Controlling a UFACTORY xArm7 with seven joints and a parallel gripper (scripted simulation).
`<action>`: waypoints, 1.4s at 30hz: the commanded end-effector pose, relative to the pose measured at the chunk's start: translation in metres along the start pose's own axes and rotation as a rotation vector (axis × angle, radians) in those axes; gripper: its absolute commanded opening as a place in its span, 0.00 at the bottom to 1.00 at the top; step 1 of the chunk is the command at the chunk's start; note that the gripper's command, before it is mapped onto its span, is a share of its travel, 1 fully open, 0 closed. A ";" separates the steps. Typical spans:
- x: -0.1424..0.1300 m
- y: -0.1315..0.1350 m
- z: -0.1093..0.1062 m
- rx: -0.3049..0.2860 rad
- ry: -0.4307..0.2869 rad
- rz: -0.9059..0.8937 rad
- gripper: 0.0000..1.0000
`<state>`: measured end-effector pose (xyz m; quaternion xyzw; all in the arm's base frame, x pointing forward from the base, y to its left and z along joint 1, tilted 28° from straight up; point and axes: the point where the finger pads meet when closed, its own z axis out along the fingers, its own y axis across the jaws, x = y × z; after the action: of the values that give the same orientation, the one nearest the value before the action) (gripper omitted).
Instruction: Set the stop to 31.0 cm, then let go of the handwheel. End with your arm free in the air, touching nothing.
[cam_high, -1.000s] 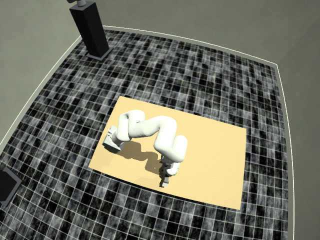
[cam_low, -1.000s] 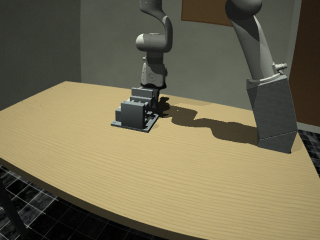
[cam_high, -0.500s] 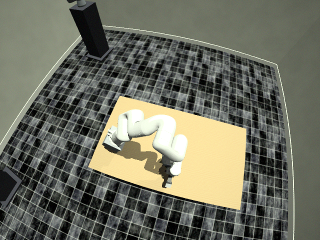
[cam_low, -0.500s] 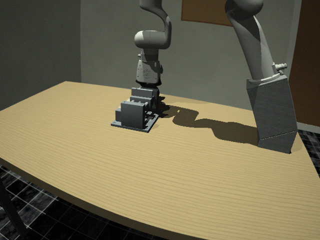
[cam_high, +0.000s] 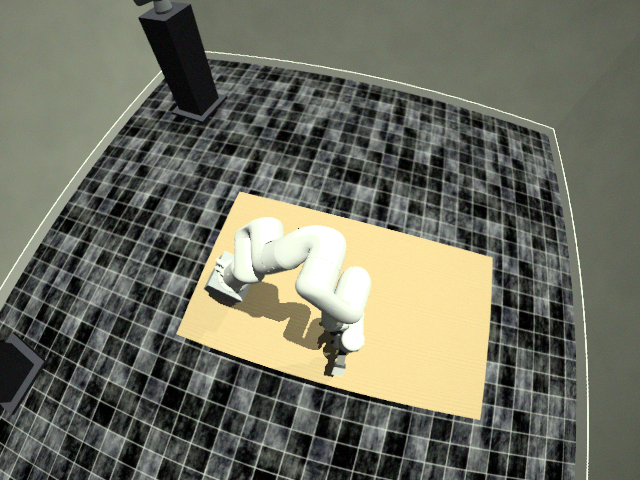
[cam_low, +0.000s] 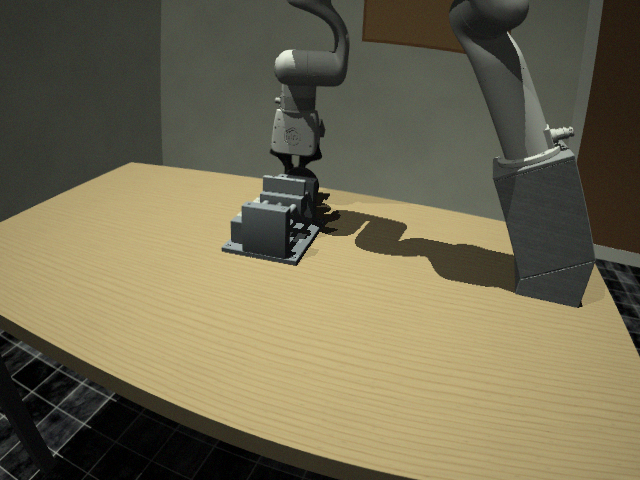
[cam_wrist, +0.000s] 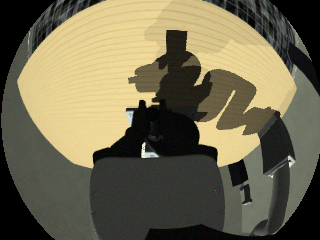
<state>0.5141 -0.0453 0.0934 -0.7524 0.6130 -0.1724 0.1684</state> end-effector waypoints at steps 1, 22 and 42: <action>0.001 0.003 -0.007 -0.006 0.002 0.001 0.06; 0.000 0.040 -0.017 -0.006 0.002 0.001 0.06; 0.000 0.055 0.006 -0.006 0.002 0.001 0.06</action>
<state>0.4675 -0.0556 0.0682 -0.7533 0.6154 -0.1671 0.1610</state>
